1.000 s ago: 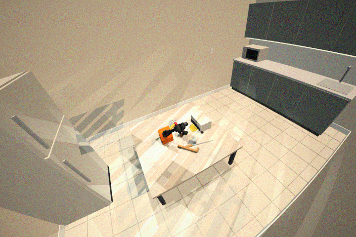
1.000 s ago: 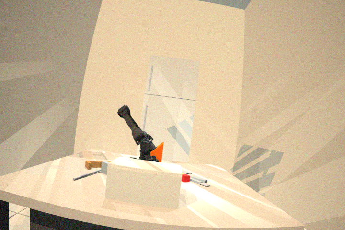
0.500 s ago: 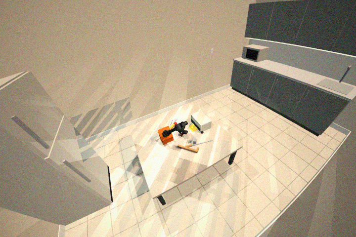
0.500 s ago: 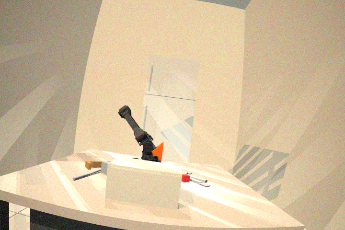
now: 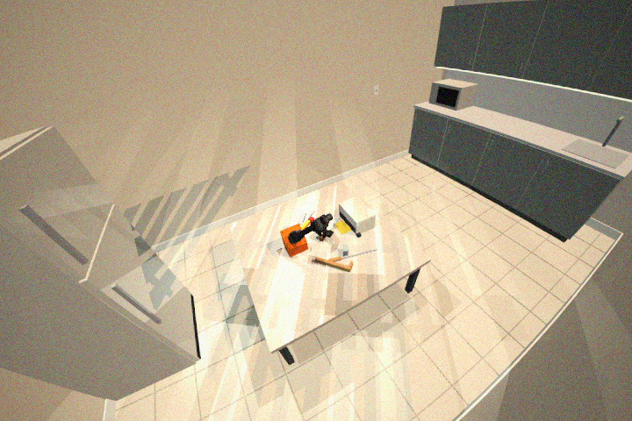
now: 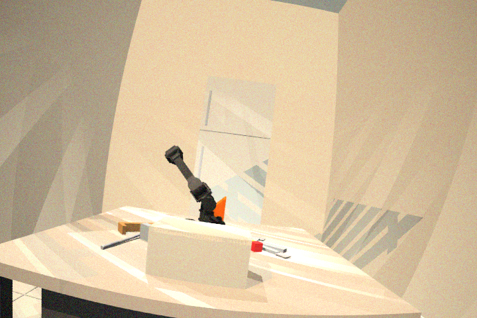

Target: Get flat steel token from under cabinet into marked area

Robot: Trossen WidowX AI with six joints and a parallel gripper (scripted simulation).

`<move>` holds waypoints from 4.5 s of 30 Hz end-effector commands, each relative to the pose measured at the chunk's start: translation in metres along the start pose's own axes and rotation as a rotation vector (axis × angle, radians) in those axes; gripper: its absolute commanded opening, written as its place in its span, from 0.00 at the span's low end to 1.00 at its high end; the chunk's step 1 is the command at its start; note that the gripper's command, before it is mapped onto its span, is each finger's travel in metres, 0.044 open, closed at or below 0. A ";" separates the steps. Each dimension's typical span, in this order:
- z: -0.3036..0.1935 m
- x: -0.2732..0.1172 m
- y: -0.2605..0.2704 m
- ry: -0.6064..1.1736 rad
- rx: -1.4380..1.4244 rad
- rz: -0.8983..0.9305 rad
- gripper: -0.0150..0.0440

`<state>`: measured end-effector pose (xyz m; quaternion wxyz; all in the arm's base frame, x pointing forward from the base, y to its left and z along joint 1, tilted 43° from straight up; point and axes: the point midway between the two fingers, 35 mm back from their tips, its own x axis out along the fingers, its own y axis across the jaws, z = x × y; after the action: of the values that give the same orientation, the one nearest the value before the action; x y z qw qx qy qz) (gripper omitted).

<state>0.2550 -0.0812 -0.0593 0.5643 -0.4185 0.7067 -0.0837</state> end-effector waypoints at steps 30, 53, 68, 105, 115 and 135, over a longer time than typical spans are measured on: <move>0.020 -0.001 0.034 -0.006 -0.001 0.000 0.25; 0.029 -0.002 0.061 -0.007 -0.001 0.001 0.25; 0.036 -0.002 0.078 -0.008 -0.001 0.002 0.25; 0.052 -0.003 0.120 -0.010 0.000 0.004 0.25; 0.056 -0.003 0.131 -0.010 0.000 0.005 0.25; 0.066 -0.004 0.154 -0.011 0.000 0.006 0.25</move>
<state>0.2355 0.0372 -0.1677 0.5671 -0.4173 0.7055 -0.0816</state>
